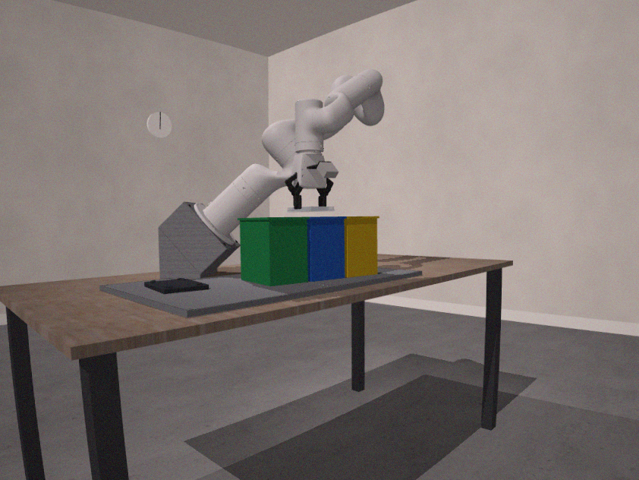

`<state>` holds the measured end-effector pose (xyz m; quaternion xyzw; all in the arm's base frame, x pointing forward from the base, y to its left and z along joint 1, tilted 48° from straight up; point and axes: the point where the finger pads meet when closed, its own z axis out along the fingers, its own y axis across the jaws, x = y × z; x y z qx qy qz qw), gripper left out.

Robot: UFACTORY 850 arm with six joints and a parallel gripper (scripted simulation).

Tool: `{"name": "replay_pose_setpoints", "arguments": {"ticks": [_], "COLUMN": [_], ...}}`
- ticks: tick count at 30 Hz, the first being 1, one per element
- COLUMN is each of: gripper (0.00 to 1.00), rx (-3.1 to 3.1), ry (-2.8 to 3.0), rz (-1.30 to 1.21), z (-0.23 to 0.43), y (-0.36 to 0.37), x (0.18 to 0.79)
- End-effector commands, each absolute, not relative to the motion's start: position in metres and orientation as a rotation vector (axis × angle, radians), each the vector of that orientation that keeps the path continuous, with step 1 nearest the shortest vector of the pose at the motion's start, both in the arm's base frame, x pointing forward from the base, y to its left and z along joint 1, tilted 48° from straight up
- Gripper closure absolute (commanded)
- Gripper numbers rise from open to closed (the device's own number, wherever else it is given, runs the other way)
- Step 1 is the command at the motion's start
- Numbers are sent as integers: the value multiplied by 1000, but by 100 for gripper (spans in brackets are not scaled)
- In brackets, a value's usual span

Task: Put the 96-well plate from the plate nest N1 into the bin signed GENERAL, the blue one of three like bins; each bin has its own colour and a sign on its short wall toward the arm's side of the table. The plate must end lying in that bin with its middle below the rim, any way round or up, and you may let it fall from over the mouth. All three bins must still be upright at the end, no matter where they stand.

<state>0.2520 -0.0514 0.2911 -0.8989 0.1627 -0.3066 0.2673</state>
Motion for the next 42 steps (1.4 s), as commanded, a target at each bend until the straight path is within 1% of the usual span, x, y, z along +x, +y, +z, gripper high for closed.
{"name": "replay_pose_setpoints", "arguments": {"ticks": [1, 27, 28, 42], "gripper": [100, 100, 0, 0], "rx": [-2426, -2426, -2426, -2426], "ry": [439, 439, 439, 439], "rz": [-828, -828, -828, -829], "z": [291, 289, 288, 288], "y": [-52, -50, -50, -50], "x": [253, 255, 255, 255]}}
